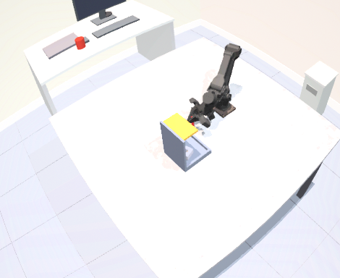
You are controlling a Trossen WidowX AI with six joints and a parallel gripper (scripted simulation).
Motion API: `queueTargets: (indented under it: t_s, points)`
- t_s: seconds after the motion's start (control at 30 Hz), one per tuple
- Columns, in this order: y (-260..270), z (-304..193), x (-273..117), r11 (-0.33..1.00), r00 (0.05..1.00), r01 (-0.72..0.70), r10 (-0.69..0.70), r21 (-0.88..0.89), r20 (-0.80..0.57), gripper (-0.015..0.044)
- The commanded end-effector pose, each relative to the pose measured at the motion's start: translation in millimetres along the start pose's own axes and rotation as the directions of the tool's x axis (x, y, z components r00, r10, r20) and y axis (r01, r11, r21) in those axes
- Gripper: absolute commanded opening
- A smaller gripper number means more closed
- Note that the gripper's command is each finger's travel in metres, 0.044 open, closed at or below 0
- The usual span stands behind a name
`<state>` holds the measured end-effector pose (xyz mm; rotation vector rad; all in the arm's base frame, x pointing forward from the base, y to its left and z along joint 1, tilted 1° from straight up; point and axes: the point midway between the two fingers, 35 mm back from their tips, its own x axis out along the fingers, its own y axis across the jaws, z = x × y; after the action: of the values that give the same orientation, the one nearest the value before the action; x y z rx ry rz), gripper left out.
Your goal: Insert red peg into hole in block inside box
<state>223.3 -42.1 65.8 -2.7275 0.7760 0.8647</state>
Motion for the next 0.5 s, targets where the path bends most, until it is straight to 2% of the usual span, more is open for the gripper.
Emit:
queueTargets:
  t_s: [0.0,0.47]
  points:
    - [-1,-6,-3,1.0,1.0,0.003,-0.003,0.002,-0.004,0.0]
    - [-2,-28,-19,1.0,1.0,0.003,-0.003,-0.003,0.0,0.0]
